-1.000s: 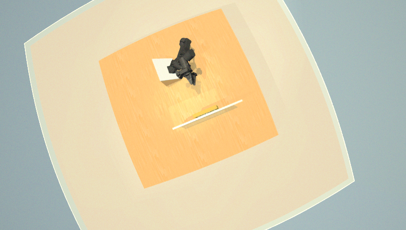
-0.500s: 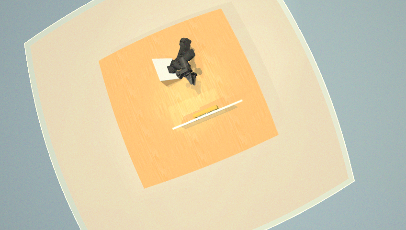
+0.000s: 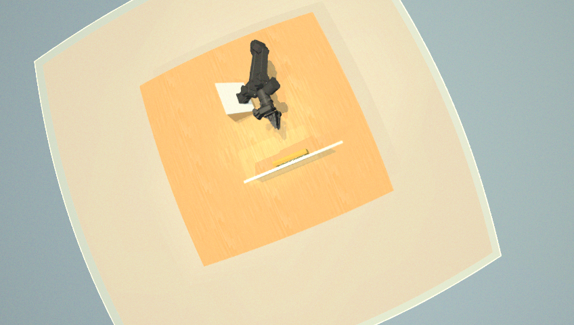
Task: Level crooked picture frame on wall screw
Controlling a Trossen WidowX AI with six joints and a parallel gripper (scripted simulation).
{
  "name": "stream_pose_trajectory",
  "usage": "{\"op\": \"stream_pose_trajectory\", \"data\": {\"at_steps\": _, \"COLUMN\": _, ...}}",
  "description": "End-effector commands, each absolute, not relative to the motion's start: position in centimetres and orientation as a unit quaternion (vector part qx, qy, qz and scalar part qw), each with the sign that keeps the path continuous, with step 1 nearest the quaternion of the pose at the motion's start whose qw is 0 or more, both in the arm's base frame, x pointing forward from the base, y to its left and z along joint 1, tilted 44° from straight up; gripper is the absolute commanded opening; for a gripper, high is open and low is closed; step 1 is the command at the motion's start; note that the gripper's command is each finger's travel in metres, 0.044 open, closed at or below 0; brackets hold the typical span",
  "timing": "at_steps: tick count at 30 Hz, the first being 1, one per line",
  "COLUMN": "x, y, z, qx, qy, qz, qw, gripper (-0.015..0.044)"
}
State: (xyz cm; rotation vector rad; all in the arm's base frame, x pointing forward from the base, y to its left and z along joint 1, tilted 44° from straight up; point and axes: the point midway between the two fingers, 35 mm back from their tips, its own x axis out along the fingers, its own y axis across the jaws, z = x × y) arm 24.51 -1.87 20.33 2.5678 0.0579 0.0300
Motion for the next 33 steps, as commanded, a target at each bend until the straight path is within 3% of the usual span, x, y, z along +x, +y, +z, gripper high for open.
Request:
{"op": "stream_pose_trajectory", "data": {"at_steps": 1, "x": 26.2, "y": -0.6, "z": 19.3, "qx": 0.955, "qy": 0.022, "qz": 0.009, "qw": 0.295, "gripper": 0.0260}}
{"op": "stream_pose_trajectory", "data": {"at_steps": 22, "x": 28.3, "y": 0.6, "z": 18.7, "qx": 0.952, "qy": 0.022, "qz": 0.010, "qw": 0.305, "gripper": 0.0260}}
{"op": "stream_pose_trajectory", "data": {"at_steps": 33, "x": 34.8, "y": 0.9, "z": 18.9, "qx": 0.952, "qy": 0.021, "qz": 0.012, "qw": 0.304, "gripper": 0.0260}}
